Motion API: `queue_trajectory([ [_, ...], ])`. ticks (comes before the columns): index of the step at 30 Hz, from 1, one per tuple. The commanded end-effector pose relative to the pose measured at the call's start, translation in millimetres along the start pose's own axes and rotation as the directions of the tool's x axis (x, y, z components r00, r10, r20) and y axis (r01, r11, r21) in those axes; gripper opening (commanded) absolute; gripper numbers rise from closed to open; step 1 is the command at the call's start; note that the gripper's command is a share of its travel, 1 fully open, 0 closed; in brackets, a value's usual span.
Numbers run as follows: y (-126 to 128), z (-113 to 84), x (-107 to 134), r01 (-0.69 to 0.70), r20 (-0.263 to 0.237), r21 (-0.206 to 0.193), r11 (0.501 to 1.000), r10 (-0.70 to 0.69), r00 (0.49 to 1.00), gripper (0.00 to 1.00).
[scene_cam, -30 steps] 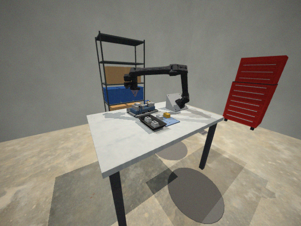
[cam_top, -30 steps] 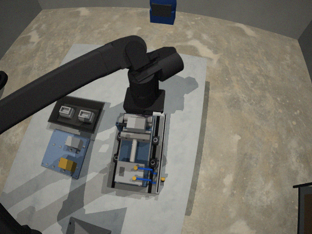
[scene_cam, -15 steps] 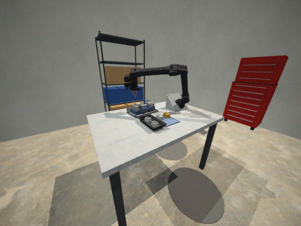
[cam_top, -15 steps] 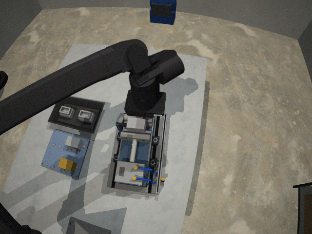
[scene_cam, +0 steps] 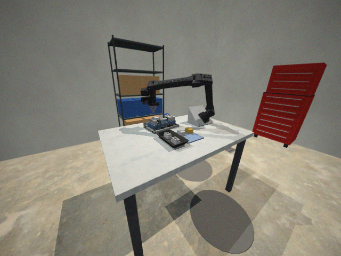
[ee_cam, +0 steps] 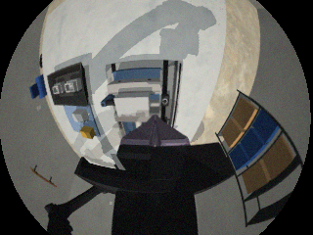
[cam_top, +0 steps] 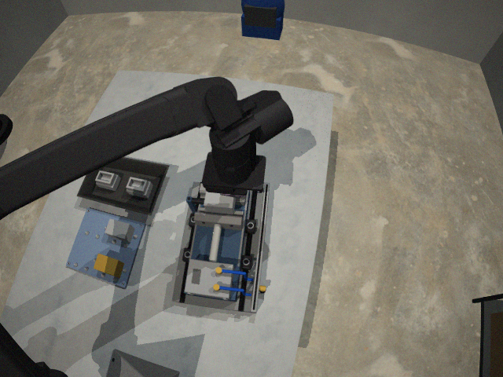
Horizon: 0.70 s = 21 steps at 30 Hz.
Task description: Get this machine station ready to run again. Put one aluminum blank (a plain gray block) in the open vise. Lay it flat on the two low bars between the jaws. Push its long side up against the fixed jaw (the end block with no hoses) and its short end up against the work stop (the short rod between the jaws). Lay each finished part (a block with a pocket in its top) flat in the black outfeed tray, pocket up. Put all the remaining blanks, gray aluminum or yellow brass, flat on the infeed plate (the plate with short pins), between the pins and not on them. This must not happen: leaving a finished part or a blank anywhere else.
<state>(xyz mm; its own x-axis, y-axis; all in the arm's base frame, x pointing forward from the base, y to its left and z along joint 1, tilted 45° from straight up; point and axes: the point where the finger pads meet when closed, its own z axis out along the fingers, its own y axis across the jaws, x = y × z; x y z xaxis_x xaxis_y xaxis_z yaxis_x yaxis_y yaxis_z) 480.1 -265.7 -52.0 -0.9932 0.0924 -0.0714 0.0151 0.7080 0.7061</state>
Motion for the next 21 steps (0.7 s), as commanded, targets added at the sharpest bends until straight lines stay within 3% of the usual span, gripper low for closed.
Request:
queue_trajectory([
  [1, -1.1, 16.7, -4.5, -0.002, -0.008, -0.003, 1.000, 0.002, 1.000, 0.00],
  [21, -1.2, 39.6, -3.6, -0.003, -0.009, -0.004, 1.000, 0.003, 1.000, 0.00],
])
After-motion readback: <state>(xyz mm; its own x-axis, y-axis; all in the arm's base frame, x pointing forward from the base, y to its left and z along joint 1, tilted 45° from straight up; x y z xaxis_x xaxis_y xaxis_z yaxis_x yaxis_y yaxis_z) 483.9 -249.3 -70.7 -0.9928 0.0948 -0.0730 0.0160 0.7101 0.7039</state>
